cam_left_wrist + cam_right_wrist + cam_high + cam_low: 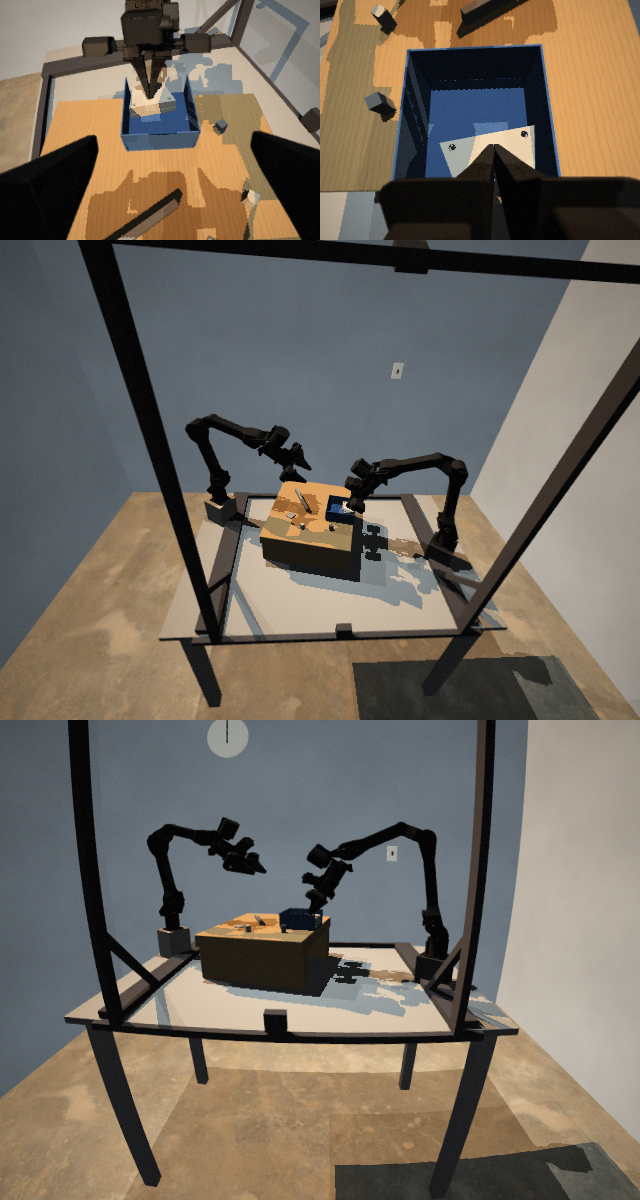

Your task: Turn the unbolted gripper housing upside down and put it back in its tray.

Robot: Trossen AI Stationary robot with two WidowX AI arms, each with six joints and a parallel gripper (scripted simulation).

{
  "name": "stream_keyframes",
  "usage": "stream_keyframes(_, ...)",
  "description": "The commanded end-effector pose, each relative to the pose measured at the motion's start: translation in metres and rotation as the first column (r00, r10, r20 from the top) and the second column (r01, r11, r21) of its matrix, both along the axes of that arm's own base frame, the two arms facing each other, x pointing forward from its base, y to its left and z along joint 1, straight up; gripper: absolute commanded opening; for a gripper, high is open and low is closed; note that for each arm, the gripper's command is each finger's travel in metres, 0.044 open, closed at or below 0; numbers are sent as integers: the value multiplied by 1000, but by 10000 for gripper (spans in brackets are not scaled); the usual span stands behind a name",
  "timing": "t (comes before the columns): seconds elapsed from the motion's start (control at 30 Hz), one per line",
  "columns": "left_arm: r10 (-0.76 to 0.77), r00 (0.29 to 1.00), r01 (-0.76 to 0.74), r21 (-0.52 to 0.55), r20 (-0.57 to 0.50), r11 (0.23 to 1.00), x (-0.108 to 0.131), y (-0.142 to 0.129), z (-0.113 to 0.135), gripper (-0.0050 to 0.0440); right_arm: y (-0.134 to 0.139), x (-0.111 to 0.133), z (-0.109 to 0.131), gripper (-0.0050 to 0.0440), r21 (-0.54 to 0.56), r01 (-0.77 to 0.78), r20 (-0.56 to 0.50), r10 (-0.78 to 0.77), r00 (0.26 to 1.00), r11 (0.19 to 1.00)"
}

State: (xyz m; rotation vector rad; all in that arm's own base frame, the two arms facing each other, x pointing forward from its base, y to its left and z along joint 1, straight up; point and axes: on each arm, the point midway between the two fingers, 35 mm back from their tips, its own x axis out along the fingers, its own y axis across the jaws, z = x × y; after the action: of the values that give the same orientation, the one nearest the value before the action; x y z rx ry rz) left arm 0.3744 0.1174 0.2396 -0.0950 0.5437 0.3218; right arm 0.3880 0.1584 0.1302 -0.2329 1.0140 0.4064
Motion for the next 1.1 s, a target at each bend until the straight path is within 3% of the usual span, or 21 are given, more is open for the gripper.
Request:
stream_keyframes(0.0, -5, 1000, 5, 11, 22, 1000, 0, 0, 9, 435, -1, -3, 4, 0, 4, -5, 8, 5, 1000, 1000)
stream_keyframes(1.07, -5, 1000, 5, 11, 22, 1000, 0, 0, 9, 435, -2, -4, 7, 0, 4, -5, 8, 5, 1000, 1000)
